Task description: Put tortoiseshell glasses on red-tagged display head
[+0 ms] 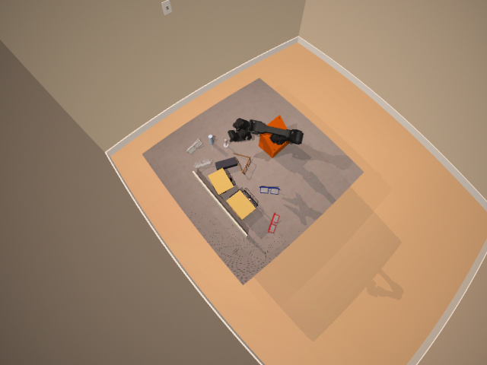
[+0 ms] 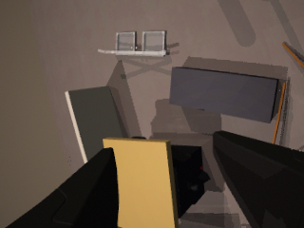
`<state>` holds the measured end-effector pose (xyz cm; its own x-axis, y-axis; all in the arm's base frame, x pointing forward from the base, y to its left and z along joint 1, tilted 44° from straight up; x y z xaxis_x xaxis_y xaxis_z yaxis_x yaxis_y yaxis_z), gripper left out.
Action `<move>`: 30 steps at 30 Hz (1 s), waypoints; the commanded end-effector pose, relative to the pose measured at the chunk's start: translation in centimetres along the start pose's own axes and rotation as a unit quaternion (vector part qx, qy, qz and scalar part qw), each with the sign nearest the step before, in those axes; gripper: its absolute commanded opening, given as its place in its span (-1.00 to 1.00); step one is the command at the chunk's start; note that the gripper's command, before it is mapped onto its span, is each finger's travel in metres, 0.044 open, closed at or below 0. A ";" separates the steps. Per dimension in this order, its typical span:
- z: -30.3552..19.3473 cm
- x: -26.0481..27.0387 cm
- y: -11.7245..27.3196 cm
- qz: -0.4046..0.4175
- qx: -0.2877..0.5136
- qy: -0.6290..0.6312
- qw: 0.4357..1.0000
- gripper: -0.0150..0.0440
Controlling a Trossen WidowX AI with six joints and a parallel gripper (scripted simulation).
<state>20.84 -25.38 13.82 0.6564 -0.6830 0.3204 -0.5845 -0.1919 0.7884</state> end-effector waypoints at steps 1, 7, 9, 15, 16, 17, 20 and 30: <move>-2.0 -2.4 -4.5 -0.092 0.026 -0.111 0.989 0.19; -5.2 -7.5 -10.3 -0.245 -0.002 -0.285 0.927 0.19; -6.1 -9.6 -11.8 -0.293 -0.030 -0.338 0.894 0.19; -7.1 -12.1 -13.2 -0.342 -0.074 -0.395 0.849 0.19; -7.0 -12.2 -13.2 -0.342 -0.074 -0.395 0.849 0.19; -6.7 -12.4 -13.1 -0.342 -0.074 -0.395 0.849 0.19; -6.6 -12.5 -13.0 -0.342 -0.074 -0.395 0.849 0.19; -6.6 -12.5 -13.0 -0.342 -0.074 -0.395 0.849 -0.08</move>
<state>23.47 -9.71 3.07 0.2660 -0.7191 -0.6419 -0.0892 -0.6814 0.7264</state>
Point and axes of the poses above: the point midway between the two fingers, 35 mm back from their tips, its own y axis back along the fingers, its own x axis across the jaws, z = x × y, the point moved 10 cm from there along y, back along the fingers, and after that the axes turned 3 degrees about -y, right-handed, at the moved point
